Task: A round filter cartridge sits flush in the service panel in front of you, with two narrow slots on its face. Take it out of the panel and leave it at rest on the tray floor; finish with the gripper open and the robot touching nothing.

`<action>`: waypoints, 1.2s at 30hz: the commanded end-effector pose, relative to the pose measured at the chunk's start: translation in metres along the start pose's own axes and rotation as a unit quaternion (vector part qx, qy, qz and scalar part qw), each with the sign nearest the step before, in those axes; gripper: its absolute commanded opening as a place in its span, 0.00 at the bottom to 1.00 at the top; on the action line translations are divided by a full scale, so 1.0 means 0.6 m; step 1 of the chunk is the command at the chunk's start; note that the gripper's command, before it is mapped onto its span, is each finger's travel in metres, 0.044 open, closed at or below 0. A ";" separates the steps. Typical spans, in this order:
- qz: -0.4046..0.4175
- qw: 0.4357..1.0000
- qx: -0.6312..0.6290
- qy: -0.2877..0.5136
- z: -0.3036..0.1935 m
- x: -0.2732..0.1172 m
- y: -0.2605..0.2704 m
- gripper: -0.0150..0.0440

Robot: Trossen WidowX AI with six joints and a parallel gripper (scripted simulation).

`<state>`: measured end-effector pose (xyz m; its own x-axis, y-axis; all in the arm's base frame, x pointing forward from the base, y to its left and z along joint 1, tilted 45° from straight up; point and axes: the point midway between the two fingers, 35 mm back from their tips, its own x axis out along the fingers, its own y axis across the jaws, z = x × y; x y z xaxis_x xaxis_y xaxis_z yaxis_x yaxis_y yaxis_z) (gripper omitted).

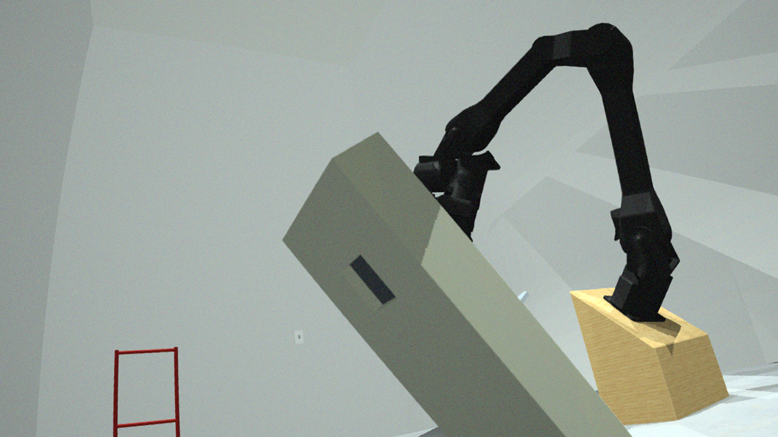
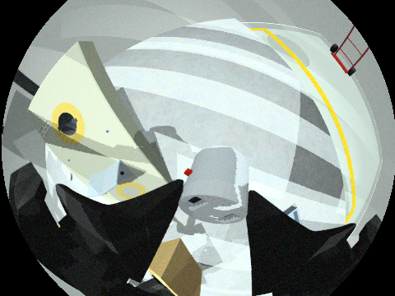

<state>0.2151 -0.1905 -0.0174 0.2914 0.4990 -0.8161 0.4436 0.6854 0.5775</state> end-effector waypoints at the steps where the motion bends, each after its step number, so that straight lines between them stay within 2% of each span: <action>1: -0.056 0.994 0.096 -0.011 0.001 -0.011 -0.068 0.25; 8: -0.131 0.965 0.226 -0.027 -0.012 -0.024 -0.158 0.25; 19: -0.137 0.962 0.236 -0.028 -0.019 -0.022 -0.169 0.25; 36: -0.239 0.879 0.411 -0.031 -0.213 0.044 -0.331 0.25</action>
<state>0.0540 -0.2573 -0.1357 -0.0084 0.2143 -0.9767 0.9668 0.2513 0.0468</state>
